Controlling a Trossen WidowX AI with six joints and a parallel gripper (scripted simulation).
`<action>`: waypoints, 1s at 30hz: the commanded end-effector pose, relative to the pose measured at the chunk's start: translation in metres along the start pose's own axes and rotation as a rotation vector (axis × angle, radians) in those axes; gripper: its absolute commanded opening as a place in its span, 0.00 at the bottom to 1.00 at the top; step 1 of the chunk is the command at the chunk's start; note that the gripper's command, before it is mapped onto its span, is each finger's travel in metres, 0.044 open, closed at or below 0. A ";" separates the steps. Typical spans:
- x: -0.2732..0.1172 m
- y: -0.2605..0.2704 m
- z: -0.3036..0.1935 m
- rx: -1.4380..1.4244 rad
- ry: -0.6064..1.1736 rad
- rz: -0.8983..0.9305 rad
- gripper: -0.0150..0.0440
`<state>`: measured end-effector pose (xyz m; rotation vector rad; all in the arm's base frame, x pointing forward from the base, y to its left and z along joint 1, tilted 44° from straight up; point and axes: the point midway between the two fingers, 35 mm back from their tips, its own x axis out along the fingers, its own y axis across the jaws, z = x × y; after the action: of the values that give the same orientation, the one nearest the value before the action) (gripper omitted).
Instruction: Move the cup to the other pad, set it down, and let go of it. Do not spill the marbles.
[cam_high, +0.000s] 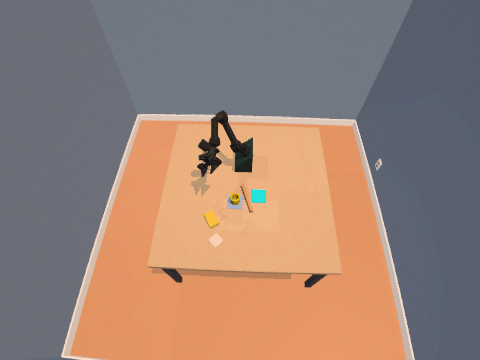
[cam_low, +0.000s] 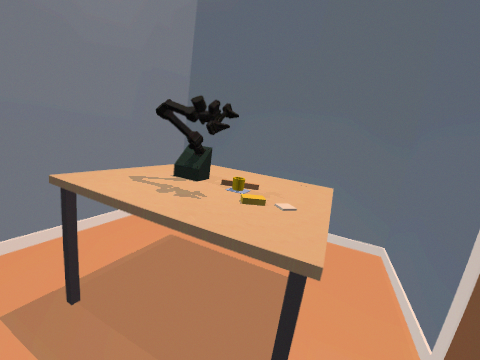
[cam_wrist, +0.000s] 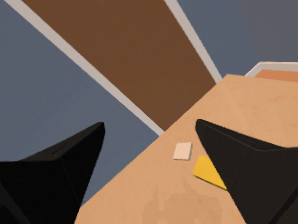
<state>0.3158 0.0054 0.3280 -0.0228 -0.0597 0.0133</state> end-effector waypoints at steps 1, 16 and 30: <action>0.002 0.000 -0.003 0.013 0.012 -0.004 0.89; 0.022 -0.021 -0.233 0.659 0.747 -0.839 0.54; -0.015 -0.038 -0.296 0.574 0.694 -1.365 0.54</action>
<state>0.3187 -0.0394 0.0342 0.6002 0.6698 -1.2927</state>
